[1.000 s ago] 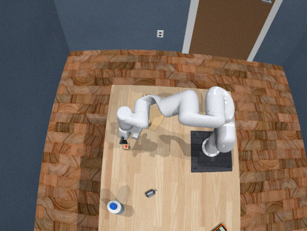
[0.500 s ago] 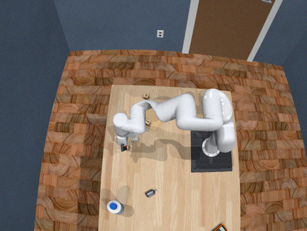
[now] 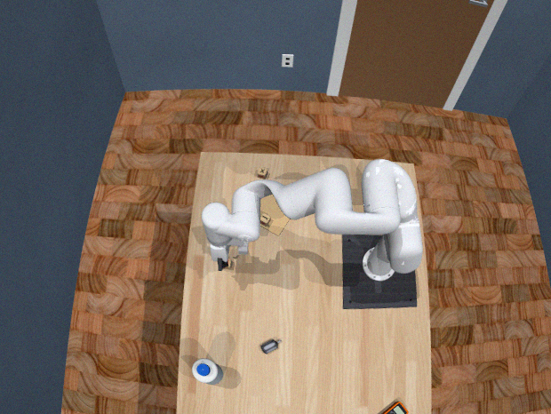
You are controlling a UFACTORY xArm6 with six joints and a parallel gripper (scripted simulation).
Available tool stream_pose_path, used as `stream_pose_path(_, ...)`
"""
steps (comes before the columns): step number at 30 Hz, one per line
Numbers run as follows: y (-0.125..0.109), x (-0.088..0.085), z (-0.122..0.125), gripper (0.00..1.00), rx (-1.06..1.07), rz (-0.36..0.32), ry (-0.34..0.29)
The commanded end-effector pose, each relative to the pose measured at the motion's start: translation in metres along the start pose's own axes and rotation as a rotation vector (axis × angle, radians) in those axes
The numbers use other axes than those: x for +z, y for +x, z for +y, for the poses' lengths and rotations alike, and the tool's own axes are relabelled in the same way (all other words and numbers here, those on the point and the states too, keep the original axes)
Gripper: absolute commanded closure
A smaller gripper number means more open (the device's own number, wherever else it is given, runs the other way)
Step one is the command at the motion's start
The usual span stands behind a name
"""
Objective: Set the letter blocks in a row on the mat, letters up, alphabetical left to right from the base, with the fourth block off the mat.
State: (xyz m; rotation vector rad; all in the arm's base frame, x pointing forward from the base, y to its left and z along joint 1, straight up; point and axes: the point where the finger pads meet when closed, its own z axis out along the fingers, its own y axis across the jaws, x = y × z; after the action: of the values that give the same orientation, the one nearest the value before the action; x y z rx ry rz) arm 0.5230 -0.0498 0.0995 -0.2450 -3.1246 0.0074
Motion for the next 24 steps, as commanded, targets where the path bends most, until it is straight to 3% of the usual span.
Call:
stream_pose_path(1, -0.0019, -0.0025, 0.0002, 0.31, 0.000, -0.006, 0.000)
stream_pose_path(24, -0.0020, 0.0028, 0.0002, 0.31, 0.000, -0.006, -0.001)
